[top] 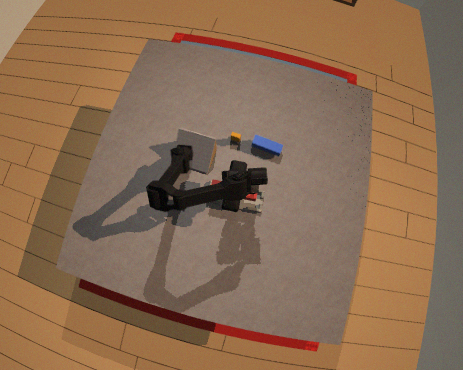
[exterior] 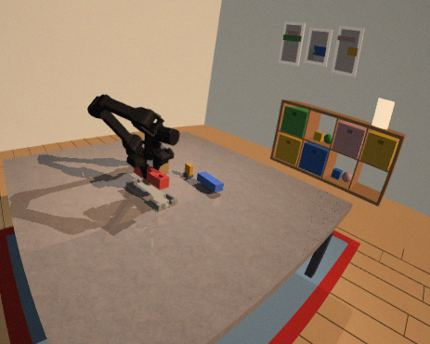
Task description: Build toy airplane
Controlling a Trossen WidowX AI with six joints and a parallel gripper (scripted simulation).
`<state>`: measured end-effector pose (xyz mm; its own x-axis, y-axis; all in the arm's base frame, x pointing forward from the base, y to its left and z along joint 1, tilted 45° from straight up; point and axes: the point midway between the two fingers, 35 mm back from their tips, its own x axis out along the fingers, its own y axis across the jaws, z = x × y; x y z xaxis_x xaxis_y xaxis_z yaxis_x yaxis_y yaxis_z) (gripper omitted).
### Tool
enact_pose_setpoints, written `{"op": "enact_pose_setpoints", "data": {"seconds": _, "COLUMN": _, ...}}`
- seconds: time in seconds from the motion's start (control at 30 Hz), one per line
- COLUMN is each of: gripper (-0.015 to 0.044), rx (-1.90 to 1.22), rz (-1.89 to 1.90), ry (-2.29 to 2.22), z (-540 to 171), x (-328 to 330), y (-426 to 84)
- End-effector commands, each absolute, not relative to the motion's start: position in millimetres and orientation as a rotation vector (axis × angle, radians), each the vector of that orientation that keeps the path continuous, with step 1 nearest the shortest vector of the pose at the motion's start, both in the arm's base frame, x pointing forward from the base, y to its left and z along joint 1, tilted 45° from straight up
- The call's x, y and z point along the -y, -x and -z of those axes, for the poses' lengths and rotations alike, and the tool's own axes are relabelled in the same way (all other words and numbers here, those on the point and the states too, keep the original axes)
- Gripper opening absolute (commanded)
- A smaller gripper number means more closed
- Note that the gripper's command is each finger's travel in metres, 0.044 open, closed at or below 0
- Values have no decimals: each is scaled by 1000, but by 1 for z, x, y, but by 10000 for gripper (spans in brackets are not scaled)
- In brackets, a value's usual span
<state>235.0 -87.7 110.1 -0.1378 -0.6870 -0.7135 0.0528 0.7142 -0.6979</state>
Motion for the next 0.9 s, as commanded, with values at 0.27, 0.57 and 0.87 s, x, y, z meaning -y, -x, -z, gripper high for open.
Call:
{"op": "enact_pose_setpoints", "data": {"seconds": 0.27, "gripper": 195, "rx": -1593, "rz": 692, "ry": 535, "z": -111, "x": 89, "y": -235}}
{"op": "enact_pose_setpoints", "data": {"seconds": 0.57, "gripper": 195, "rx": -1593, "rz": 691, "ry": 535, "z": -107, "x": 93, "y": -235}}
{"op": "enact_pose_setpoints", "data": {"seconds": 0.87, "gripper": 195, "rx": -1593, "rz": 691, "ry": 535, "z": -96, "x": 103, "y": -233}}
